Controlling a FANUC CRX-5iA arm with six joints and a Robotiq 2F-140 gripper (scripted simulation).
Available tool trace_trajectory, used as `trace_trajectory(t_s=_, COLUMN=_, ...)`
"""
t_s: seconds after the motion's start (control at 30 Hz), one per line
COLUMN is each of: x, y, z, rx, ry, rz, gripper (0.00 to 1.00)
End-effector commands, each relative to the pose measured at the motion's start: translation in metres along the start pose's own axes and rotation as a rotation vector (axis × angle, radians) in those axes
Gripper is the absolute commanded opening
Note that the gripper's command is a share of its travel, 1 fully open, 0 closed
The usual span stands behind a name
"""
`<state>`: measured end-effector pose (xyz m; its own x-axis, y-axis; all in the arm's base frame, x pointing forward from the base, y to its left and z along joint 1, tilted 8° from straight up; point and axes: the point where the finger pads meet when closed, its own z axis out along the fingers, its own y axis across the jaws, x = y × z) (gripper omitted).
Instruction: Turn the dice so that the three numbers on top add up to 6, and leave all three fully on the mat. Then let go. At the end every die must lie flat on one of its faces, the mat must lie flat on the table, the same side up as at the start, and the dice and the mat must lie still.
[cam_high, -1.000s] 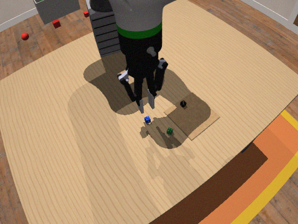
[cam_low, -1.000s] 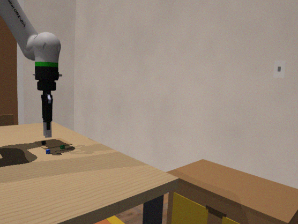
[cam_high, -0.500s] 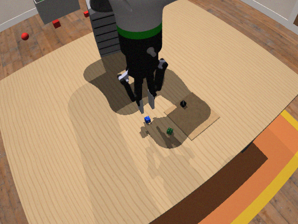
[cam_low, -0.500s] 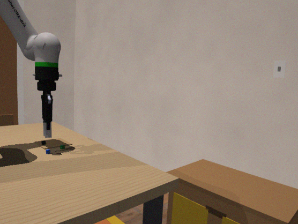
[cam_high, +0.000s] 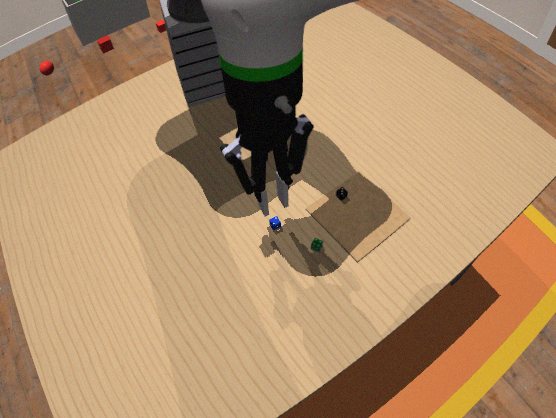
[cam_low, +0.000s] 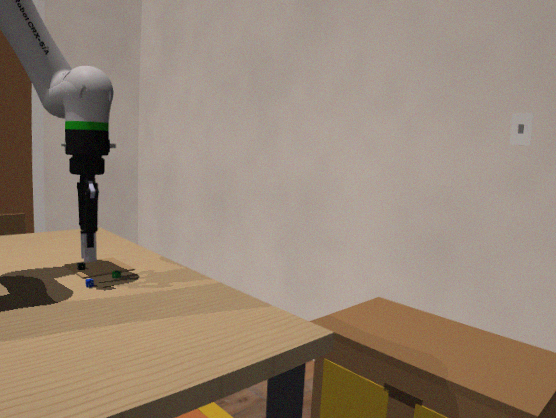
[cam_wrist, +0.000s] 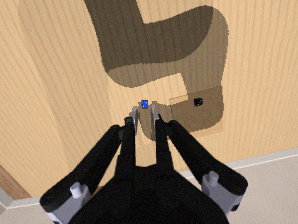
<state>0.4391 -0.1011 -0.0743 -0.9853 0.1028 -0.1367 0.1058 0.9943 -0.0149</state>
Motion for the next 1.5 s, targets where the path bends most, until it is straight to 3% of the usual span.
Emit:
trace_trajectory(t_s=0.0, x=0.0, y=0.0, z=0.005, rx=0.0, ry=0.0, rz=0.0, gripper=0.19)
trace_trajectory(t_s=0.63, x=0.0, y=0.001, z=0.031, rx=0.0, ry=0.0, rz=0.0, gripper=0.19)
trace_trajectory(t_s=1.47, x=0.0, y=0.001, z=0.04, rx=0.0, ry=0.0, rz=0.0, gripper=0.19)
